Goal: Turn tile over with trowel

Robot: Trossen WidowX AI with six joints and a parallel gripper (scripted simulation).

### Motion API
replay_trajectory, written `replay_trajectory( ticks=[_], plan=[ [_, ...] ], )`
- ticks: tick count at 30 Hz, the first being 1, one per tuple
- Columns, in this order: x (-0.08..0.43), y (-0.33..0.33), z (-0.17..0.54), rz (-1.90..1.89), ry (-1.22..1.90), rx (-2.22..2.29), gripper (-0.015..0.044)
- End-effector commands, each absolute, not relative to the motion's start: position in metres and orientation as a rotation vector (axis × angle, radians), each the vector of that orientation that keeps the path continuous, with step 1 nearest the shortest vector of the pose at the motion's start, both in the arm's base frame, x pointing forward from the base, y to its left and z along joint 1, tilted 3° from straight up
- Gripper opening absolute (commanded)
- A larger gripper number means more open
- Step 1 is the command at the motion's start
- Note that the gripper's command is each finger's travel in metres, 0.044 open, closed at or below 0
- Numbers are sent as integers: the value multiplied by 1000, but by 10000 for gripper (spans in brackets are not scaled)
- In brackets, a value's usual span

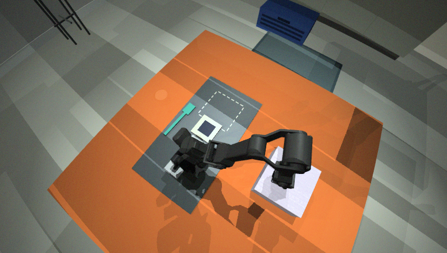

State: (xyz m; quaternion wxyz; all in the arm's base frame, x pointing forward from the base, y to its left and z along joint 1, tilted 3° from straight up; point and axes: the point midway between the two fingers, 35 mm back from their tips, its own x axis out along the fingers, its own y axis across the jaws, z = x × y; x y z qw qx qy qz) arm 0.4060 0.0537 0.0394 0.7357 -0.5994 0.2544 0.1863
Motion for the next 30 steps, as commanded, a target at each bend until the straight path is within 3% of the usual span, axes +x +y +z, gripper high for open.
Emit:
replay_trajectory(
  ticks=[1,30],
  plan=[
    [408,55,37,406,546,-1317,0],
    [406,30,18,407,549,-1319,0]
  ],
)
